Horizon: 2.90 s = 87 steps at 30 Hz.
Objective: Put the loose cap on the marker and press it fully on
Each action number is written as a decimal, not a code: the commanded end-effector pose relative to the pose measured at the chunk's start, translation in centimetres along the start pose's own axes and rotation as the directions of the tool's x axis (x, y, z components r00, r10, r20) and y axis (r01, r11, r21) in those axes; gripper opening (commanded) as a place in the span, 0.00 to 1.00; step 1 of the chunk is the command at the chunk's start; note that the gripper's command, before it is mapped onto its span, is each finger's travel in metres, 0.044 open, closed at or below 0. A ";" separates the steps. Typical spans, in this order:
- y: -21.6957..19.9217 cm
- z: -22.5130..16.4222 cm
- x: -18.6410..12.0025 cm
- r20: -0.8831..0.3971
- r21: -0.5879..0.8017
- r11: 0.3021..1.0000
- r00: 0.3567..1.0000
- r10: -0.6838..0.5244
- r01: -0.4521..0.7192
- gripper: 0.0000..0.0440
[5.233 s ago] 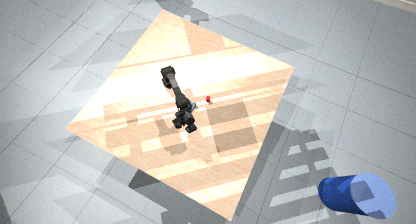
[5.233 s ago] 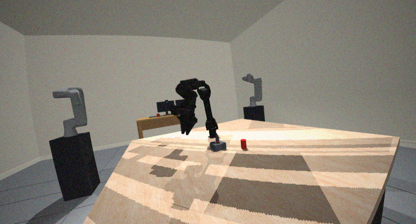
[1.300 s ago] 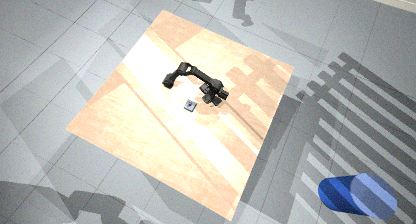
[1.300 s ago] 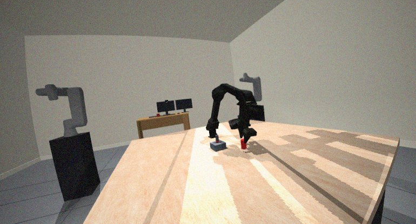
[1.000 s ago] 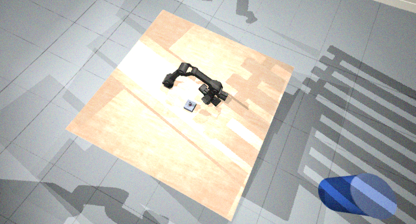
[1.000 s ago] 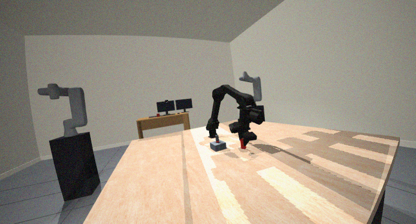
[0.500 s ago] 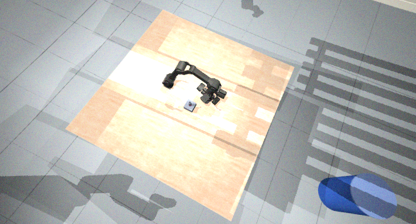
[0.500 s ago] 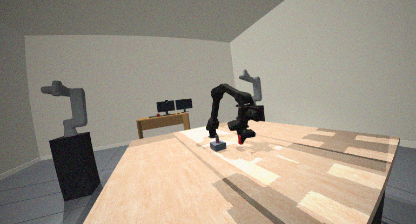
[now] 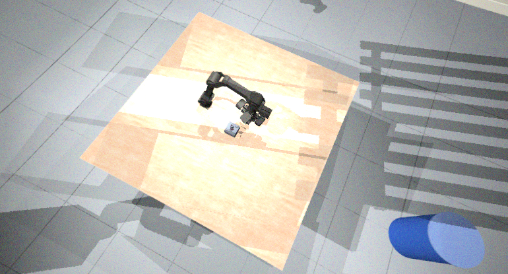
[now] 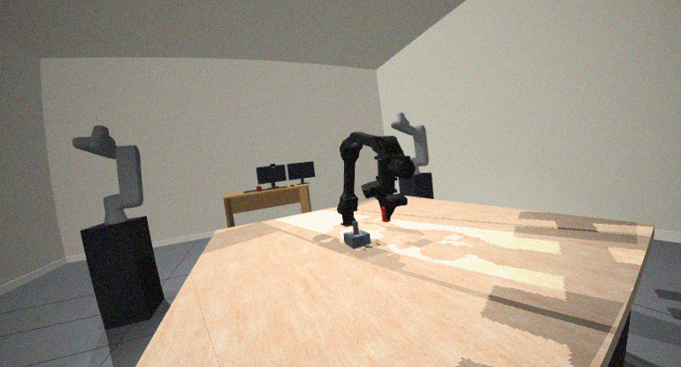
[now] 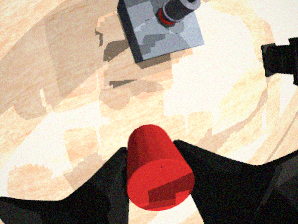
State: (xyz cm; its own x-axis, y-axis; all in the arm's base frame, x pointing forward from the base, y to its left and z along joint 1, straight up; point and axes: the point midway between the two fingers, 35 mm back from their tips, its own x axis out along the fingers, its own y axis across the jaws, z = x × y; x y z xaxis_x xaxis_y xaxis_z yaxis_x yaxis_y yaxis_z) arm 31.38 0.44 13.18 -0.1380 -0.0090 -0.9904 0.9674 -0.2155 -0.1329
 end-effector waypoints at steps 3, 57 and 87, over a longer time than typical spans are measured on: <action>-1.0 2.0 -1.6 -0.016 0.019 1.000 1.000 0.007 -0.006 0.21; -4.7 10.3 1.7 -0.083 0.149 0.989 0.997 -0.006 0.019 0.00; -4.4 10.1 5.9 -0.091 0.078 0.997 0.996 -0.013 0.020 0.01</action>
State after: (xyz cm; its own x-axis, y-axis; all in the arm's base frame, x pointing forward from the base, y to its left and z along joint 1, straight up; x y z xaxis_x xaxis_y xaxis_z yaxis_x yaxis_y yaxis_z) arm 24.72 -8.90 10.10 -0.0908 0.0577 -0.9942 0.9476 -0.3022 -0.1041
